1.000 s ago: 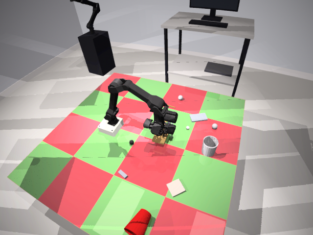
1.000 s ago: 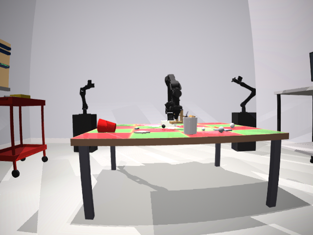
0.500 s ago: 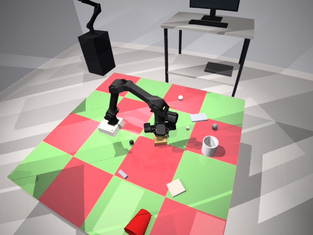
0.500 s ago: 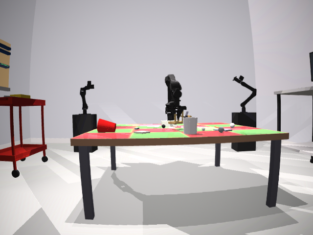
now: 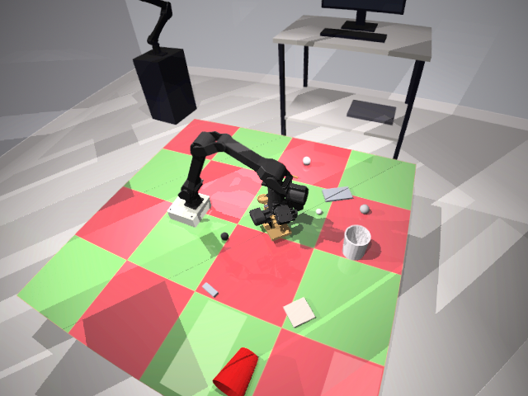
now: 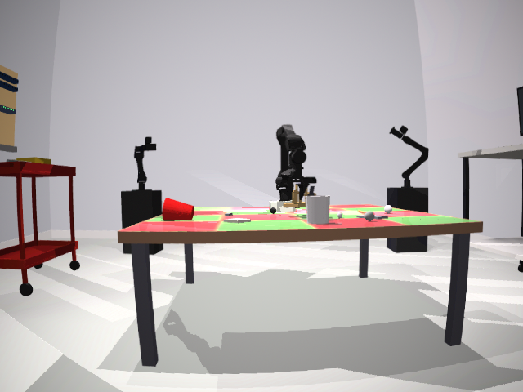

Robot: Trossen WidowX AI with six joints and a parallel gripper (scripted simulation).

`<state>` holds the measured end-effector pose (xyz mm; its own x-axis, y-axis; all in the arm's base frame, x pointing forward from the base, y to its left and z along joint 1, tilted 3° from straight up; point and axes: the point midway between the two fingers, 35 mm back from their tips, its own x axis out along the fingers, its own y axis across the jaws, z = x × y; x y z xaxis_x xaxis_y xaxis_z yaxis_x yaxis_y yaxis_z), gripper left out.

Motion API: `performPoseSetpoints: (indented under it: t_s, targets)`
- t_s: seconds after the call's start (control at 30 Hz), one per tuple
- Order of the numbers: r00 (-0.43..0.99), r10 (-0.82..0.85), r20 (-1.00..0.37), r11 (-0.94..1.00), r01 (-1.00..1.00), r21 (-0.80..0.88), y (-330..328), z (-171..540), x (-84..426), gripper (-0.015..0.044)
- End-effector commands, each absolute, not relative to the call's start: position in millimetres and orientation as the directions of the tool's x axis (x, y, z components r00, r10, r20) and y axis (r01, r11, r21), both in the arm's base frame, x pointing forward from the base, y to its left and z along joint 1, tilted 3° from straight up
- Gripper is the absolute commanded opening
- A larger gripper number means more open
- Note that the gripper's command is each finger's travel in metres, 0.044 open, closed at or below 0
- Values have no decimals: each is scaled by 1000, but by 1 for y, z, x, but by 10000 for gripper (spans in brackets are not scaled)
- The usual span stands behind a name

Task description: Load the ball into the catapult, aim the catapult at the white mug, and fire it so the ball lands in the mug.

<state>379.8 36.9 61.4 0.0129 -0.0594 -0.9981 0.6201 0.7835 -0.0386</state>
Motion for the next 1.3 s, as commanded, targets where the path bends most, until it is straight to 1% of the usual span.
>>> performPoseSetpoints:
  t_s: [0.0, 1.0, 1.2, 1.27]
  targets:
    - [26, -56, -998, 793, 608, -29, 39, 66, 384, 0]
    - [26, -56, -998, 793, 608, -29, 37, 18, 386, 0]
    - [20, -59, -998, 790, 612, -34, 37, 22, 385, 0]
    - [20, -59, -998, 790, 612, -34, 37, 22, 385, 53]
